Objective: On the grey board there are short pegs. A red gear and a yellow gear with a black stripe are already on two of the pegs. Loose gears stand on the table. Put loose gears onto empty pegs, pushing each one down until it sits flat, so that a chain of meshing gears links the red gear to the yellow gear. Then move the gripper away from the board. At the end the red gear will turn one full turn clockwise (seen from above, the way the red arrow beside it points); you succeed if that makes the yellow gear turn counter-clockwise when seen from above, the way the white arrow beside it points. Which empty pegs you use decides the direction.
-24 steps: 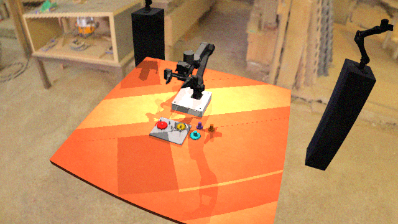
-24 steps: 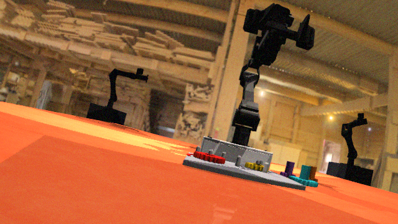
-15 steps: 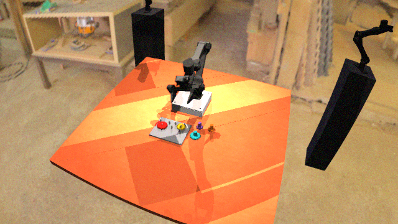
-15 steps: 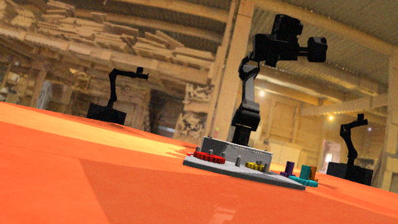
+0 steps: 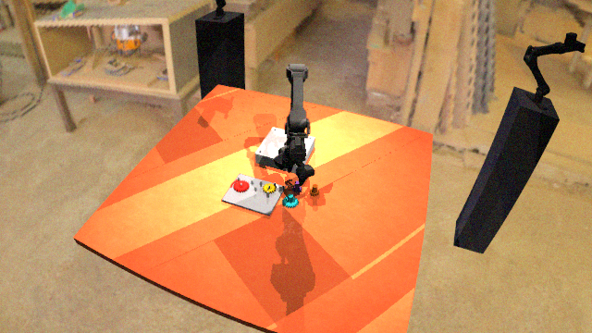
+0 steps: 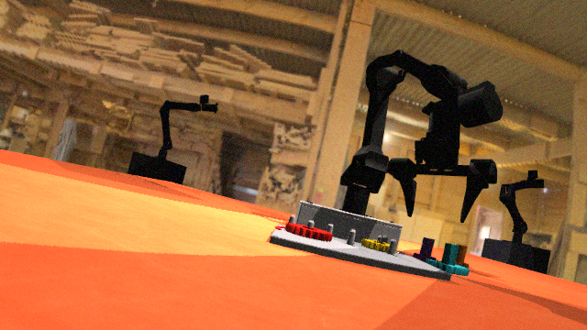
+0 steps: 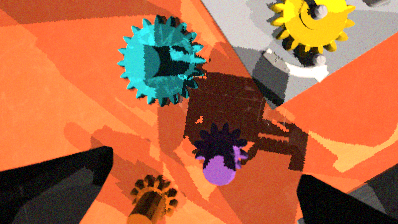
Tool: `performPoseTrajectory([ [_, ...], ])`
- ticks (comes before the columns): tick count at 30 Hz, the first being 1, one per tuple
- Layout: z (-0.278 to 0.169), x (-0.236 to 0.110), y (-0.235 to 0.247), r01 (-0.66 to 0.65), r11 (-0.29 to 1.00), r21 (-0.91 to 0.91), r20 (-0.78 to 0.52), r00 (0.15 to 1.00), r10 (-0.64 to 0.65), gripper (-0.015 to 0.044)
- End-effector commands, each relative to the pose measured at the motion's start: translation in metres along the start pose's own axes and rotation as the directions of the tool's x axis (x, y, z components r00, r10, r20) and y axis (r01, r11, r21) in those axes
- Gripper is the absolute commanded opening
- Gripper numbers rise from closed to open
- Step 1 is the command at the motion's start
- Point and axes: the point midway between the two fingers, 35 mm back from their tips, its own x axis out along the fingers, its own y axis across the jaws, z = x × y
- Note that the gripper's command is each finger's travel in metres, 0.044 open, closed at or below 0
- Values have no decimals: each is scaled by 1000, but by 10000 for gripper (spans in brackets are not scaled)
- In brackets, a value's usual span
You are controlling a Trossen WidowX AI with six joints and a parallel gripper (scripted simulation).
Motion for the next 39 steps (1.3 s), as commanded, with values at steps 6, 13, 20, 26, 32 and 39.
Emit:
performPoseTrajectory([
  [6,-15,4,-6,81,995,53,-38,996,-79,440],
  [13,-15,18,-7,81,995,53,-38,996,-79,440],
  [20,-16,24,-7,81,995,53,-38,996,-79,440],
  [26,-16,34,-8,81,995,53,-38,996,-79,440],
  [32,-16,43,-9,81,995,53,-38,996,-79,440],
  [39,-17,45,-9,81,995,53,-38,996,-79,440],
])
